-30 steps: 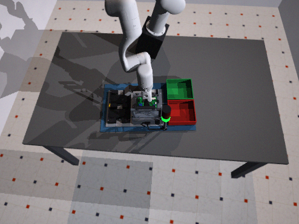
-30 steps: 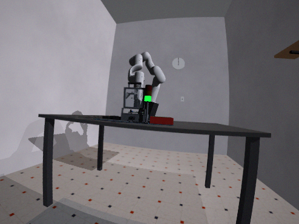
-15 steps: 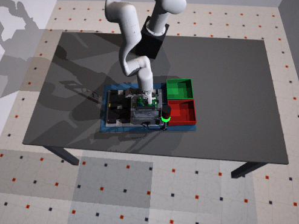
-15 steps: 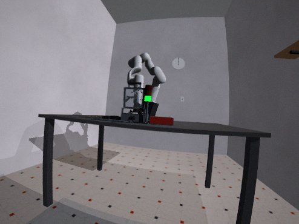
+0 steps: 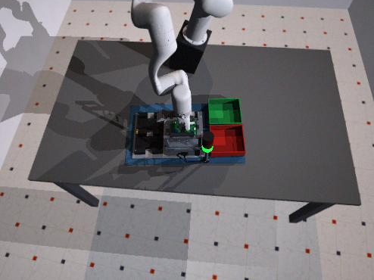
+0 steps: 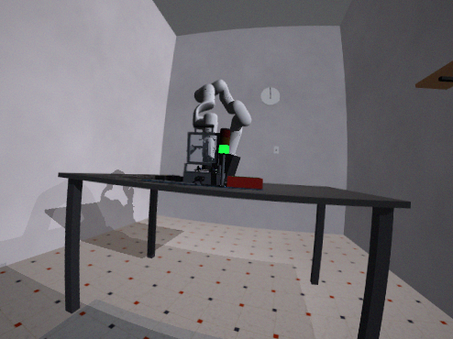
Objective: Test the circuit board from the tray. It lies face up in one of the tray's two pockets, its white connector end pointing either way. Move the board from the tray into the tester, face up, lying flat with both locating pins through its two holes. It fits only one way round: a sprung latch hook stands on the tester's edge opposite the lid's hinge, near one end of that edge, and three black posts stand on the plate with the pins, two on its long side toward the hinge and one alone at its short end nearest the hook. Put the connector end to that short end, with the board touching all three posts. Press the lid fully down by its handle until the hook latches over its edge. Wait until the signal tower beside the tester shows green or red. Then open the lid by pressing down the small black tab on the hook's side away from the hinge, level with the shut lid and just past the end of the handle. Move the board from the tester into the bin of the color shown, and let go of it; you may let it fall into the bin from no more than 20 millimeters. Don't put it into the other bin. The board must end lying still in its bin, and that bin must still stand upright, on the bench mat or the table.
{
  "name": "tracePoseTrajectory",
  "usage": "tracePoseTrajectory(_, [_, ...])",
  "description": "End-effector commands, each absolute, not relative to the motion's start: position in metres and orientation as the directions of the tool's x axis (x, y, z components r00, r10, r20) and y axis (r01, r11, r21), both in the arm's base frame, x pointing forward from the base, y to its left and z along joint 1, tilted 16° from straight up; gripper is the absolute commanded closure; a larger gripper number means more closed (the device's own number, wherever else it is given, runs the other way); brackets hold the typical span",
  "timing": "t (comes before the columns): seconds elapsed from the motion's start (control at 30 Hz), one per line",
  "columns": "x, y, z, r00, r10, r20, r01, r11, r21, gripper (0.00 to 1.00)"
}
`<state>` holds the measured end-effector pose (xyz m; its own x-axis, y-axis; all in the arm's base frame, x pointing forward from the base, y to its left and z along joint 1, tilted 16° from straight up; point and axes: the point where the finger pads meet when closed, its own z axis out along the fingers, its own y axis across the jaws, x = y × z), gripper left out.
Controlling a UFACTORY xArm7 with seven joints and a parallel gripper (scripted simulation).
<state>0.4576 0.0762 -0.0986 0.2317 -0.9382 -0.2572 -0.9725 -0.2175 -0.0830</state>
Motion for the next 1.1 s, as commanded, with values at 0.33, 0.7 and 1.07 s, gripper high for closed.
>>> tracePoseTrajectory(0.33, [0.4591,0.0758,-0.0976,0.232,-0.938,-0.256,-0.972,-0.217,-0.086,0.11])
tracePoseTrajectory(0.7, [0.4591,0.0758,-0.0976,0.232,-0.938,-0.256,-0.972,-0.217,-0.086,0.15])
tracePoseTrajectory(1.07, [0.4591,0.0758,-0.0976,0.232,-0.938,-0.256,-0.972,-0.217,-0.086,0.19])
